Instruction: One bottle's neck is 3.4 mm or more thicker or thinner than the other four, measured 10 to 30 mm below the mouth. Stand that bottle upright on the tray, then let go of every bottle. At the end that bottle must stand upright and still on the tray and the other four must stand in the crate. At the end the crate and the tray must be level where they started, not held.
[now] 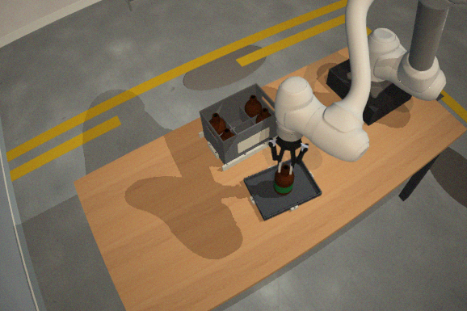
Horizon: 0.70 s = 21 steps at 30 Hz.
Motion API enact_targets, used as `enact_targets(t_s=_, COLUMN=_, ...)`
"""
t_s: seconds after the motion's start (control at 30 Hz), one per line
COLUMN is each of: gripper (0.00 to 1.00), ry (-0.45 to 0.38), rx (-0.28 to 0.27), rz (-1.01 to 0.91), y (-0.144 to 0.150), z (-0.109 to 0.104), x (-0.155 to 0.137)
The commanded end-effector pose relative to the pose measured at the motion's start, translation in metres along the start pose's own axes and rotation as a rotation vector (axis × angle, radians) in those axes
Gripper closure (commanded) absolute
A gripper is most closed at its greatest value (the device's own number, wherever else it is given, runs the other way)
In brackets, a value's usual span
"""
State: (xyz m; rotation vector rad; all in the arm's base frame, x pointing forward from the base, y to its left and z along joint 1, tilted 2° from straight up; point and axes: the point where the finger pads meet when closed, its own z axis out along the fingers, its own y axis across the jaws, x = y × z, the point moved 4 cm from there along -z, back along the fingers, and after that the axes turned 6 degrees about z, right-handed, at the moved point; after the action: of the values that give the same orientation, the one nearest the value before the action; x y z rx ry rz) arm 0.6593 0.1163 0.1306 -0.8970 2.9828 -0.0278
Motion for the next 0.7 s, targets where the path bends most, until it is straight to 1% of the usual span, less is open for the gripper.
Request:
enact_targets(t_s=0.0, gripper=1.0, ry=0.004, rx=0.002, rz=0.007, y=-0.0026, z=0.0045, x=0.003)
enact_targets(t_s=0.67, gripper=1.0, ry=0.004, rx=0.002, rz=0.007, y=-0.0032, z=0.0093, x=0.0035)
